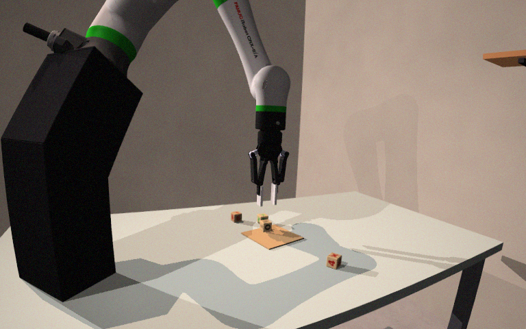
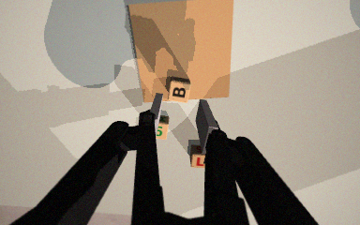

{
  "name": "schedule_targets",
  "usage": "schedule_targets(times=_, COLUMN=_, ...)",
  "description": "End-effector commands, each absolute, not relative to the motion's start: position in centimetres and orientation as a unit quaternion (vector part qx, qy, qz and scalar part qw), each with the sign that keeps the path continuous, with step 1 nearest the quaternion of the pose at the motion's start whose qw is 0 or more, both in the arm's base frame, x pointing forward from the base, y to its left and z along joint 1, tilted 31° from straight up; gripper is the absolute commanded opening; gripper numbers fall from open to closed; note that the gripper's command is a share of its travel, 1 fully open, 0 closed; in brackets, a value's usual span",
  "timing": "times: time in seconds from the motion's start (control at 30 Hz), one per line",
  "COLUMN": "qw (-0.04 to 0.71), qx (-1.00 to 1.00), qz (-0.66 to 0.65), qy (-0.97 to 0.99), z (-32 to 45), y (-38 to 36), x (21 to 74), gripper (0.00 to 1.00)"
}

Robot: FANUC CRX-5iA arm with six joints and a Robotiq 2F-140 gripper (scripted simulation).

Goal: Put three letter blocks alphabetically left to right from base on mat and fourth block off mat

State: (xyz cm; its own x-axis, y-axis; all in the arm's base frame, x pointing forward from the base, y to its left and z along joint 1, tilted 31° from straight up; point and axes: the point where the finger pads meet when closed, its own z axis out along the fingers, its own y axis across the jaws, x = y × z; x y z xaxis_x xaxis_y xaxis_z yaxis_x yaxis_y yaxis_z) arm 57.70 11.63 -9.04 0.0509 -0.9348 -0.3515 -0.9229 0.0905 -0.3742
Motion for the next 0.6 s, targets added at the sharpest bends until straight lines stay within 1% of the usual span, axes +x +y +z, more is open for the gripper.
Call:
schedule_targets(times=0.0, qw=0.266, qx=-0.674, qz=-0.011, qy=0.689, z=-8.58, y=11.47, x=57.52, gripper=0.28)
schedule_targets(times=0.07, qw=0.266, qx=-0.674, qz=-0.011, qy=0.689, z=-8.56, y=11.46, x=57.51, gripper=0.28)
schedule_targets(times=0.1, qw=0.266, qx=-0.674, qz=-0.011, qy=0.689, z=-8.56, y=11.46, x=57.51, gripper=1.0)
schedule_targets(times=0.57, qw=0.266, qx=-0.674, qz=-0.011, qy=0.689, z=-8.56, y=11.46, x=57.51, gripper=1.0)
